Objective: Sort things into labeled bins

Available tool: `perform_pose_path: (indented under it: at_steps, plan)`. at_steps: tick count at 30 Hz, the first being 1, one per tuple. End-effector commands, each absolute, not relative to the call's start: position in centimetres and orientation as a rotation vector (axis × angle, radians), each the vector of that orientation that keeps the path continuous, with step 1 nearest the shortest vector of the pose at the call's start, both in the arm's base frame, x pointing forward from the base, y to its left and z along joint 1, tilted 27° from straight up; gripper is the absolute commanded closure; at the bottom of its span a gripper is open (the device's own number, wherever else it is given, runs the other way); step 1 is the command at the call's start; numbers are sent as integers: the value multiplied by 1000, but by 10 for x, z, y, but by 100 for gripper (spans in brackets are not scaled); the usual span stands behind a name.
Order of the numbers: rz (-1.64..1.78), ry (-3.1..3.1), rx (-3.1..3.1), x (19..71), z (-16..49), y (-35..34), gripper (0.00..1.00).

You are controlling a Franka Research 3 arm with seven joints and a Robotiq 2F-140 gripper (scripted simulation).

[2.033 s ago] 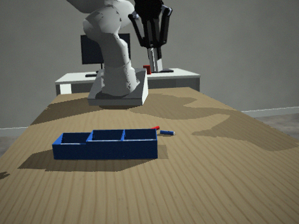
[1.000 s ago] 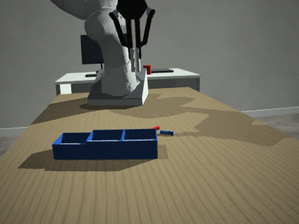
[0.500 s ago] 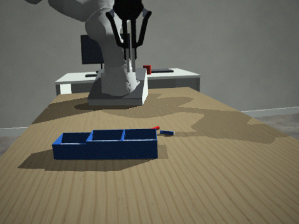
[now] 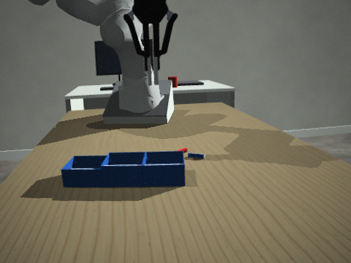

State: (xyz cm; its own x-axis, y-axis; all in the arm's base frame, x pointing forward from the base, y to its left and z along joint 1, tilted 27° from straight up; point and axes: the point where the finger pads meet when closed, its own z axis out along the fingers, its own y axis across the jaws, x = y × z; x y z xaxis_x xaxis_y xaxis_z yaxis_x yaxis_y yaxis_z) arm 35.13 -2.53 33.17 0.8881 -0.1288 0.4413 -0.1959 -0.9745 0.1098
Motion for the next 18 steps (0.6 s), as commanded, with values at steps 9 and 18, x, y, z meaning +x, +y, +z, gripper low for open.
perform_pose_path:
  at_steps: [9, 18]
  plan:
    - [672, -387, 2905, 366, 324, -55, 95]
    - [672, -387, 2905, 393, 314, -106, 95]
